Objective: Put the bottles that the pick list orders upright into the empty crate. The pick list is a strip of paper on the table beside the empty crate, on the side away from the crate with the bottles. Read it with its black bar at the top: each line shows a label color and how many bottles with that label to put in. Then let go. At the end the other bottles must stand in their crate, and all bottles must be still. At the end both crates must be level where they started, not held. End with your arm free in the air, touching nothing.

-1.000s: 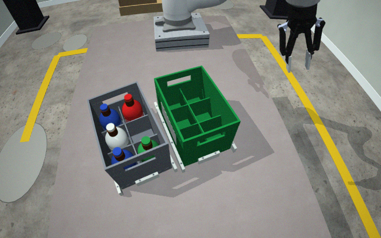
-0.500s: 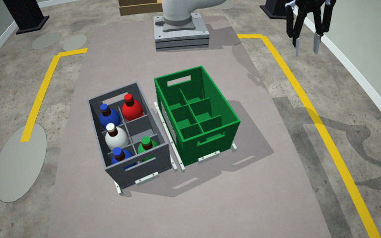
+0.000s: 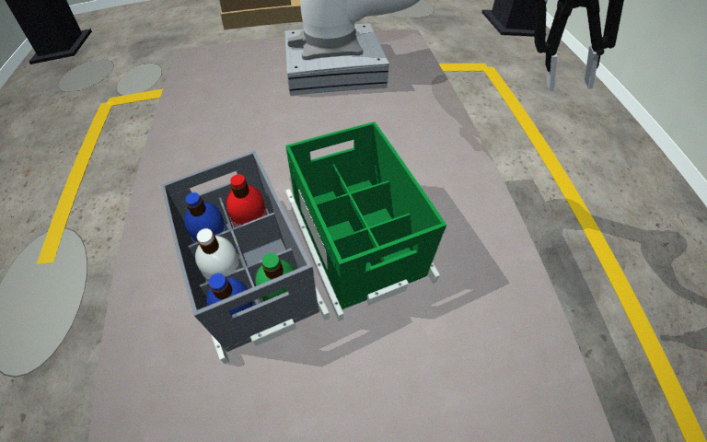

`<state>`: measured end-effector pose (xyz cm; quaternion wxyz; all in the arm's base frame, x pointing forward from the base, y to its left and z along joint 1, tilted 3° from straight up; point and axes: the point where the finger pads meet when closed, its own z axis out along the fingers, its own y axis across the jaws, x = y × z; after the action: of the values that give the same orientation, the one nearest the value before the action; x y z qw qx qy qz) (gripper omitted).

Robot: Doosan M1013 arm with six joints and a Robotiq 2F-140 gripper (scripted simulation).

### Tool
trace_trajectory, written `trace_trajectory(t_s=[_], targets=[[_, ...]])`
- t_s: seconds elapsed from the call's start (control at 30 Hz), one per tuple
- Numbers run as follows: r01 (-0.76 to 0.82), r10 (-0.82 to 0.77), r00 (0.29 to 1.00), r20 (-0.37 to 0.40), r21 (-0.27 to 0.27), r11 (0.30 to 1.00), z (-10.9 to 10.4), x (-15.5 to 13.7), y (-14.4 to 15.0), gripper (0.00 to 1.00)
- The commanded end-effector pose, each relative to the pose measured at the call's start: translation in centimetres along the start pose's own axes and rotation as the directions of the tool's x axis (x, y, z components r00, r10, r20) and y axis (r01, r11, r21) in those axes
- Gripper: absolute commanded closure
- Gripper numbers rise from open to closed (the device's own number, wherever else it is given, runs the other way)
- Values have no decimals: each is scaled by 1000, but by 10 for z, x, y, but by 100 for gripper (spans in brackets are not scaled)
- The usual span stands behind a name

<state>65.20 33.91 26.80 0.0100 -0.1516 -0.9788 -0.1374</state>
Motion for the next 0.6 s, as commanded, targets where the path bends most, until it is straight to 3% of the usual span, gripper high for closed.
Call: trace_trajectory(t_s=[0.0, 0.23, 0.57], targets=[[-155, 155, 988, 3, 18, 988, 0, 4, 0, 62], [-299, 299, 954, 9, 30, 954, 1, 9, -1, 62], [-586, 585, 810, 34, 52, 808, 2, 20, -1, 62]])
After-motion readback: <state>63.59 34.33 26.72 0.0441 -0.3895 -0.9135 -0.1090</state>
